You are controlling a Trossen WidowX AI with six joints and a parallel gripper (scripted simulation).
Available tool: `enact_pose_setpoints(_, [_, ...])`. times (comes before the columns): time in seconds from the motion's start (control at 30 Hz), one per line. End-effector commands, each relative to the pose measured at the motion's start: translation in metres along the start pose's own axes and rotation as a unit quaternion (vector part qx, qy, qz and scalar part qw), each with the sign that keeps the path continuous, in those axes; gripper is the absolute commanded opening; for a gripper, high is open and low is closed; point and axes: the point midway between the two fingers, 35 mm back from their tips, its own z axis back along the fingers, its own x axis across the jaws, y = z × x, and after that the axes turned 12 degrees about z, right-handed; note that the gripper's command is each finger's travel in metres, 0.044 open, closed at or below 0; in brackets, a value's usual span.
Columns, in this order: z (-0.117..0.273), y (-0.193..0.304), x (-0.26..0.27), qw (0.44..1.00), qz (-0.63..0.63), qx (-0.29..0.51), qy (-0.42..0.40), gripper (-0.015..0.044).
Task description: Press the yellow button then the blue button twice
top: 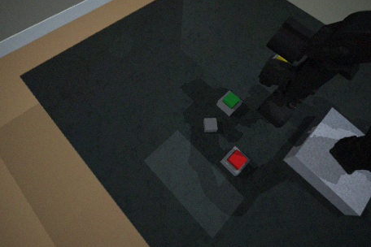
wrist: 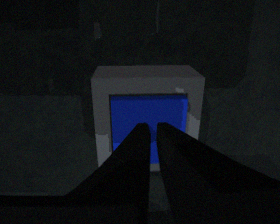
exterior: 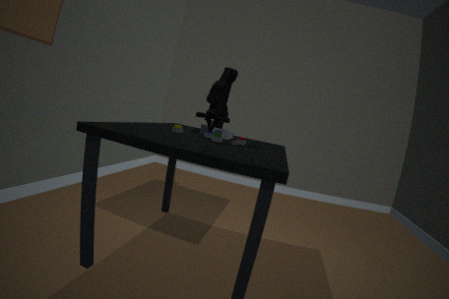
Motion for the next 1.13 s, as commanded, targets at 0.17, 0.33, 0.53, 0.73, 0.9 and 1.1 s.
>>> enact_pose_setpoints(0.17, [0.031, 0.000, 0.001, 1.000, -0.001, 0.000, -0.003, 0.0020])
enact_pose_setpoints(0.33, [0.035, -0.001, 0.001, 1.000, -0.001, 0.000, -0.003, 0.0046])
enact_pose_setpoints(0.53, [0.058, -0.041, 0.041, 1.000, 0.000, -0.003, -0.003, 0.0204])
enact_pose_setpoints(0.73, [0.087, -0.082, 0.128, 1.000, 0.002, -0.005, -0.008, 0.0361])
enact_pose_setpoints(0.9, [0.099, -0.088, 0.176, 1.000, -0.001, -0.003, -0.010, 0.0400])
enact_pose_setpoints(1.1, [0.100, -0.088, 0.177, 1.000, -0.001, -0.003, -0.010, 0.0400])
